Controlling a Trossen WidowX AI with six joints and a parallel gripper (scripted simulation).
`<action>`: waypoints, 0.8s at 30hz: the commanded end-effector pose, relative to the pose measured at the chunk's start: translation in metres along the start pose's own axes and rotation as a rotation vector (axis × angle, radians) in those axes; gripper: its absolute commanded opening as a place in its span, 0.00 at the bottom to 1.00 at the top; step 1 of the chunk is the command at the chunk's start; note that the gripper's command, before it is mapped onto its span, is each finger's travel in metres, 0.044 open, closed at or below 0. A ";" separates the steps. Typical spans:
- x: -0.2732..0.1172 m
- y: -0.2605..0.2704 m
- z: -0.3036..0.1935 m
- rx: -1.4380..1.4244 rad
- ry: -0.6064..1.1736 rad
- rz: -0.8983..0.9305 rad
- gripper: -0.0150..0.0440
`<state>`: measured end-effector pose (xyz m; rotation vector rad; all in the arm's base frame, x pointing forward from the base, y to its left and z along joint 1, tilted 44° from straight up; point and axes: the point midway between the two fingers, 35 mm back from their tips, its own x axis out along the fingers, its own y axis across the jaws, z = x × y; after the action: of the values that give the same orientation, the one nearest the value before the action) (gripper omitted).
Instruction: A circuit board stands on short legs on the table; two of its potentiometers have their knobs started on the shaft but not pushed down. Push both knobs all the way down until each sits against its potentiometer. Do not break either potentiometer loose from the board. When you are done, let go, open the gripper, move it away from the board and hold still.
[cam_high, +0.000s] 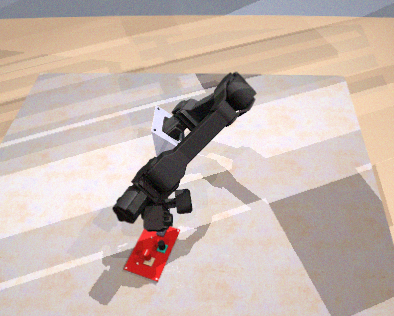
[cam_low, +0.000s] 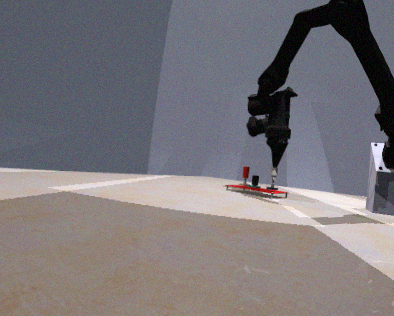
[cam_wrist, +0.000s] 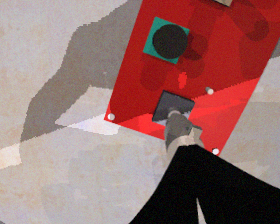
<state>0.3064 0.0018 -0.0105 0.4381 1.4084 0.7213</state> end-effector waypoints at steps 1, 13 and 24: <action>0.003 0.001 0.001 0.003 -0.003 0.005 0.25; 0.005 0.001 0.001 0.003 -0.003 0.005 0.25; 0.009 0.001 0.001 0.003 -0.003 0.005 0.25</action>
<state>0.3059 0.0047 -0.0143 0.4471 1.4068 0.7149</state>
